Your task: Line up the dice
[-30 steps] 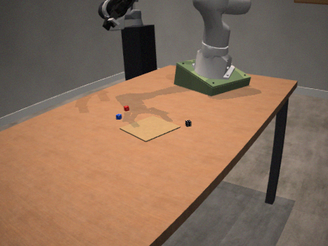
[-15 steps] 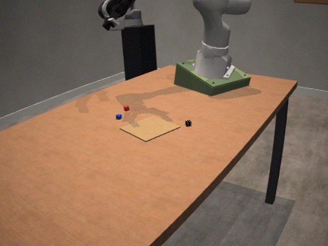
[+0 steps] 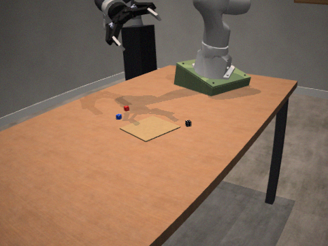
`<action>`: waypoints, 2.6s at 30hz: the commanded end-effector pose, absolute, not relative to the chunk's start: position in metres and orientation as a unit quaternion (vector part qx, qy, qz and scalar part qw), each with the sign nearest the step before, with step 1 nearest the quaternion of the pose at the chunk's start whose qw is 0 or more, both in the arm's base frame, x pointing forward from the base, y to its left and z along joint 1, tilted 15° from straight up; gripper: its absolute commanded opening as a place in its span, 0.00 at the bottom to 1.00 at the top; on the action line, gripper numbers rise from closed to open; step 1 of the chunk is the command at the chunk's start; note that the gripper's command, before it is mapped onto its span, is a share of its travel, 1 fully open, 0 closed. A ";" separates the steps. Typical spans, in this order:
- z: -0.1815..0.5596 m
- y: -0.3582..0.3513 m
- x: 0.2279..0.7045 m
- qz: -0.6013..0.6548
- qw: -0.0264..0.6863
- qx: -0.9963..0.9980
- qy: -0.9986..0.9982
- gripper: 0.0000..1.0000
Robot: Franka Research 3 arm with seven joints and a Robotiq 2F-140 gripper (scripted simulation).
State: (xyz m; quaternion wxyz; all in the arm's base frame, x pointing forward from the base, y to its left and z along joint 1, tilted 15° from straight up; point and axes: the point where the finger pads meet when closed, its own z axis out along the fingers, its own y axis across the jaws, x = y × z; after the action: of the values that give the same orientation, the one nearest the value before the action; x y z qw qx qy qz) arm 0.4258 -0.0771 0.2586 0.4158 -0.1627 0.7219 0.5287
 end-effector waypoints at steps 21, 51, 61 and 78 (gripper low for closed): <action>0.146 -0.095 0.407 0.310 0.322 -0.399 0.801 1.00; 0.084 -0.163 0.401 0.097 0.157 -0.657 0.731 1.00; 0.080 -0.176 0.405 0.060 0.123 -0.703 0.698 1.00; 0.080 -0.176 0.405 0.060 0.123 -0.703 0.698 1.00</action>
State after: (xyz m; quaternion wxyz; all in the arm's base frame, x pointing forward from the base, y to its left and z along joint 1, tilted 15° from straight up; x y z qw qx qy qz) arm 0.4050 -0.1748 0.0802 0.1224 -0.6987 0.7020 0.0629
